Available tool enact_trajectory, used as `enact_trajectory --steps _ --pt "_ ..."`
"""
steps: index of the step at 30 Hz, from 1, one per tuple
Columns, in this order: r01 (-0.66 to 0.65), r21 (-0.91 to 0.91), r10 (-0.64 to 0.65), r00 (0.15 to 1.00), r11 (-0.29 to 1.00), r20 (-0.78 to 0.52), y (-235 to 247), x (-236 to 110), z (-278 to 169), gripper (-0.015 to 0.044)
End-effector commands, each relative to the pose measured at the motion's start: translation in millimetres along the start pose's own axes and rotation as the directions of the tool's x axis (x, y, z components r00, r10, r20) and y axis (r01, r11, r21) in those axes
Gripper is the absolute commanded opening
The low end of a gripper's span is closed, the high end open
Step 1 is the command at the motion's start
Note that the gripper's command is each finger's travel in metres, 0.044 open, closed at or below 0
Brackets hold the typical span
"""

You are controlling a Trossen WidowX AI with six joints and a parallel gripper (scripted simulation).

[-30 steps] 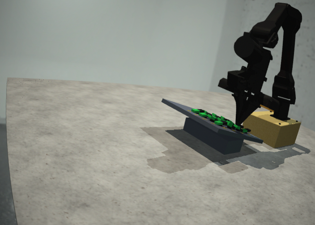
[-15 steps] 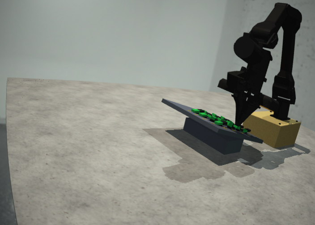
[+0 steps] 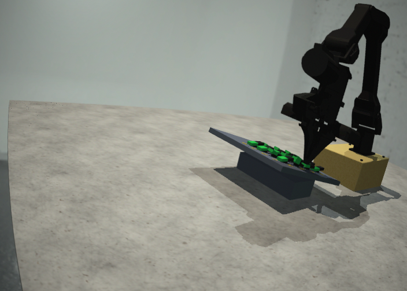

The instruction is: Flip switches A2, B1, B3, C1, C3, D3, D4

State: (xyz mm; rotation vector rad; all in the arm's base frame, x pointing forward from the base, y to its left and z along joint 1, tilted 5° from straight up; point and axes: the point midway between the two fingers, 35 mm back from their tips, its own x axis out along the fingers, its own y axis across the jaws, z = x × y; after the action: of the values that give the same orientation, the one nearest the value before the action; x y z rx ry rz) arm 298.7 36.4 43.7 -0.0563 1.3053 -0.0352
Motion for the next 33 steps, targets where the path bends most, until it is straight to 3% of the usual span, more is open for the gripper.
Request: enact_trajectory --steps 1,4,7,9,14,20,24,28,33 --pt "-0.001 -0.005 0.001 1.0 1.0 -0.001 0 1 0 0.0" --pt "0.0 -0.001 0.0 1.0 1.0 0.004 0 -10 1 0.0" --pt "-0.001 -0.004 0.001 1.0 1.0 0.02 0 -54 -1 0.0" --pt "-0.002 -0.005 0.002 1.0 1.0 0.024 0 -64 -3 0.0" --pt "-0.001 -0.005 0.001 1.0 1.0 0.023 -2 -64 -3 0.0" --pt "0.004 -0.006 -0.004 1.0 1.0 0.022 -57 -64 -20 0.0" --pt "0.005 -0.006 -0.005 1.0 1.0 0.024 -58 -62 -21 0.0" --pt "0.005 -0.006 -0.005 0.999 1.0 0.047 -59 -31 -21 0.0" --pt "0.005 -0.006 -0.005 0.999 1.0 0.048 -59 -29 -21 0.0"
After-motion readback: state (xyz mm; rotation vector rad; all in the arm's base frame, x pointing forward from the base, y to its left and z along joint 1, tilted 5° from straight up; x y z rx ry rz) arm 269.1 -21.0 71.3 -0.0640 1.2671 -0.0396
